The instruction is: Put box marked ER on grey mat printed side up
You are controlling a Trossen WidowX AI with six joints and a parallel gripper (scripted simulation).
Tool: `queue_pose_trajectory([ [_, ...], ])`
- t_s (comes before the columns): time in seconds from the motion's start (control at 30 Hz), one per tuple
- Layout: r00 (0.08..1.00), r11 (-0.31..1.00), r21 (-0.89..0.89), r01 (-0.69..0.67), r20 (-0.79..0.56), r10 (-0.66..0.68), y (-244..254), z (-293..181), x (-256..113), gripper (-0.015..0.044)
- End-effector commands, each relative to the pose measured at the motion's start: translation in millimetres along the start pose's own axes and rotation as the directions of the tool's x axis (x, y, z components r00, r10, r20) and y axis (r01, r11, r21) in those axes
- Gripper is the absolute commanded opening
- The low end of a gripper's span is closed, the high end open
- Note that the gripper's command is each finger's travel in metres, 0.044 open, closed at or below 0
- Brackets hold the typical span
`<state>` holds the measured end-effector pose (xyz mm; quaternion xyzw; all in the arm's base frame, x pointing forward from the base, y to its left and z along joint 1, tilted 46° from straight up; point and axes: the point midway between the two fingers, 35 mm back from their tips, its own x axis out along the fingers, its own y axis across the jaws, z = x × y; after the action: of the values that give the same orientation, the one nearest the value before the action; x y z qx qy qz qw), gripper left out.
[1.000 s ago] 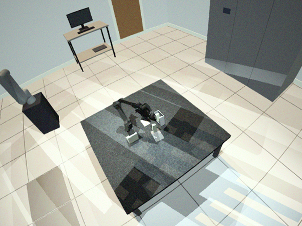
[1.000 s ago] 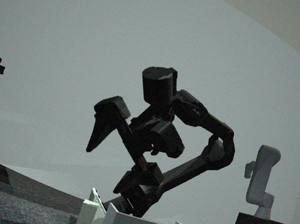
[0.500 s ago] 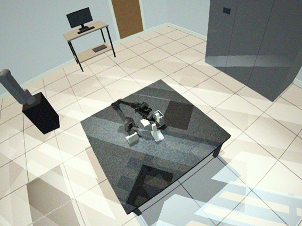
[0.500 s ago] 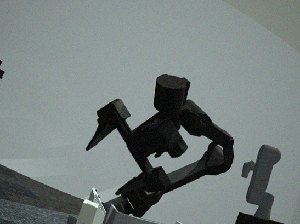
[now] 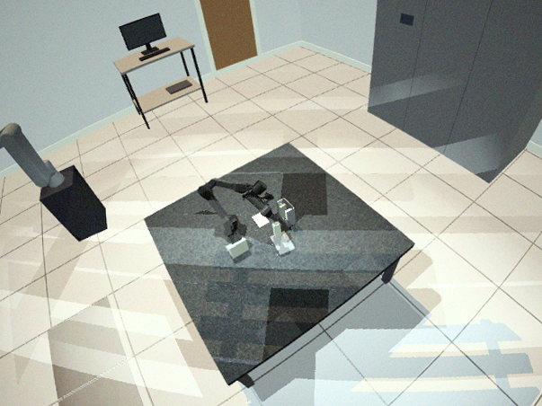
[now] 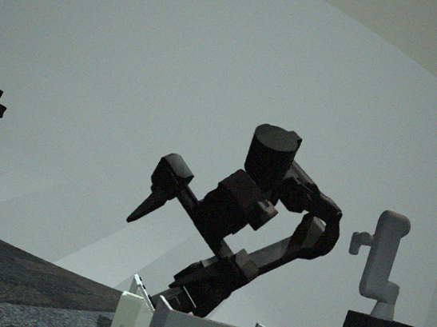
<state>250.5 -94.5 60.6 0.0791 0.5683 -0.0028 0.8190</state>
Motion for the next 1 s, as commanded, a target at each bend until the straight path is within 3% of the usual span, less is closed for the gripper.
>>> queue_pose_trajectory([
  [0.0,0.999,0.997,0.07,0.042,-0.005,-0.041,1.7,0.1,-0.4,0.044],
  [0.4,0.993,0.969,0.221,0.114,-0.054,-0.105,4.2,1.4,0.4,0.044],
  [0.97,0.958,0.823,0.489,0.288,-0.155,-0.243,9.7,5.6,0.5,0.044],
])
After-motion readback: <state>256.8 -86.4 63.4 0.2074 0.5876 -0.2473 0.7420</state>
